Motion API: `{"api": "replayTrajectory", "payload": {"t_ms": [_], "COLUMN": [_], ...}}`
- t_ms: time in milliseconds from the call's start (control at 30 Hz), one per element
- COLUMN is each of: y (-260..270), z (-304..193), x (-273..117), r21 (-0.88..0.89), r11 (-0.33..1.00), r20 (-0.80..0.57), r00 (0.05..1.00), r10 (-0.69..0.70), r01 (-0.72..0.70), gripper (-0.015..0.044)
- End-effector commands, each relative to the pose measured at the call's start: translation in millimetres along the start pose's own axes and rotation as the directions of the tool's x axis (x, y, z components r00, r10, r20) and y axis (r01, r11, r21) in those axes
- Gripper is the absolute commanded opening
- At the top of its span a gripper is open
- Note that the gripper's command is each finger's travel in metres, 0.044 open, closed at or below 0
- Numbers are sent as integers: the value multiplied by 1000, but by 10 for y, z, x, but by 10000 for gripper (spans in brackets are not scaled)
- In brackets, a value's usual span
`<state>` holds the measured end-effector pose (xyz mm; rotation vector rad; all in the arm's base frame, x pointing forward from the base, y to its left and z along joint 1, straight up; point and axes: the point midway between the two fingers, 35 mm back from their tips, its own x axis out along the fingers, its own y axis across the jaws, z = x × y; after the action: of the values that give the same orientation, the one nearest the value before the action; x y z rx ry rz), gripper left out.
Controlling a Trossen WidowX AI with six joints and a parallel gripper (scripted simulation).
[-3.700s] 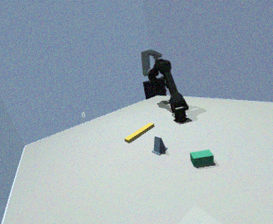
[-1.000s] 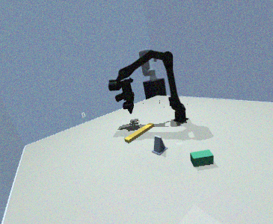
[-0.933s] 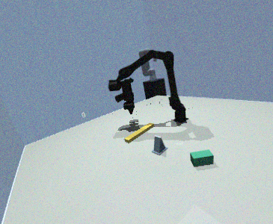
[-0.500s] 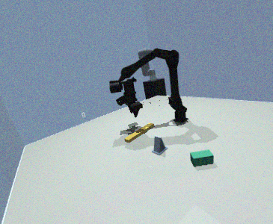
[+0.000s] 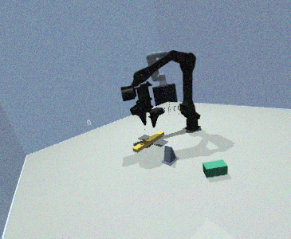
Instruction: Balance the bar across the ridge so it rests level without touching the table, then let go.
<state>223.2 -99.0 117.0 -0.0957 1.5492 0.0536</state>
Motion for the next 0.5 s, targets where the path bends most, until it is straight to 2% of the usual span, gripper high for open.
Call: {"api": "replayTrajectory", "payload": {"t_ms": [0,133,367,467], "y": [82,82,89,91], "z": [-13,-10,-11,-14], "x": [10,45,416,461], "r21": [-39,-39,-39,-39], "r11": [999,999,999,999], "r20": [-1,-1,-1,-1], "r00": [1000,1000,1000,1000], "r10": [19,19,19,19], "r01": [-19,-19,-19,-19], "gripper": [315,315,315,315]}}
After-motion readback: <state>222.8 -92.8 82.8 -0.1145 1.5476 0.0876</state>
